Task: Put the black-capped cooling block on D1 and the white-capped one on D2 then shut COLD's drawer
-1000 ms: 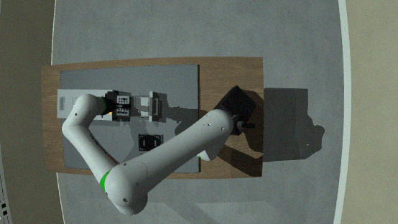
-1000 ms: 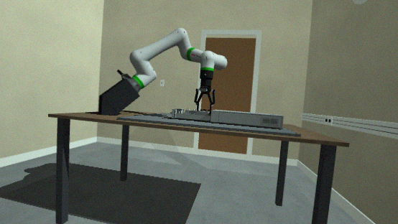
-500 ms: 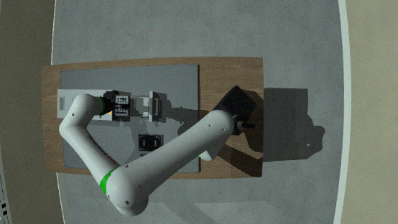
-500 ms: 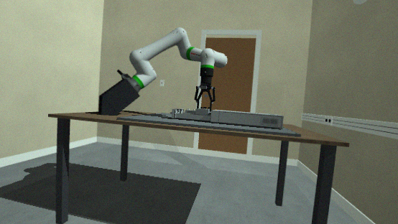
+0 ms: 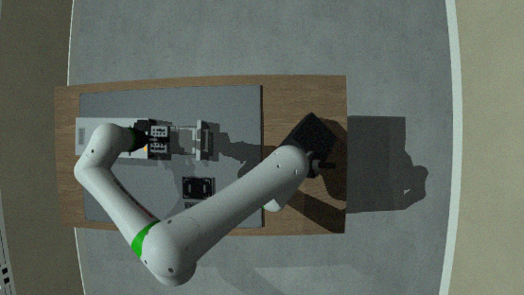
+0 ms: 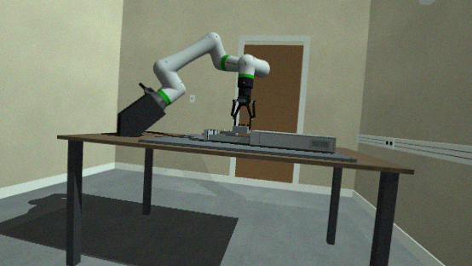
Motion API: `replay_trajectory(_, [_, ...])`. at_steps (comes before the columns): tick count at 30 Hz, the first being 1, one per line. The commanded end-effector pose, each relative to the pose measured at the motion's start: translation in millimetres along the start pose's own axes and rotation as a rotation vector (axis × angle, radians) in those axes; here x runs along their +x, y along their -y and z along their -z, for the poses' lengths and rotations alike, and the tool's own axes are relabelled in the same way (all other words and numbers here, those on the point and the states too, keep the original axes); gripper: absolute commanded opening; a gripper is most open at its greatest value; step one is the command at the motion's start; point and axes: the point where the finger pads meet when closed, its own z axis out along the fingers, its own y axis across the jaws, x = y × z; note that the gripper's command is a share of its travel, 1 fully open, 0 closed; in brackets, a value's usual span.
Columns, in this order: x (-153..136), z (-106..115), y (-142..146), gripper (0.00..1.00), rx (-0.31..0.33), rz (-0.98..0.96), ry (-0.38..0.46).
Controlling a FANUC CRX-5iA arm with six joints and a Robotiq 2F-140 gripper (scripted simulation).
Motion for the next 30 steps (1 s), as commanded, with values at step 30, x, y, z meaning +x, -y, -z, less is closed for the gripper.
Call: replay_trajectory(30, [0.3,37.1,0.4,0.10,0.001,0.000,-0.001])
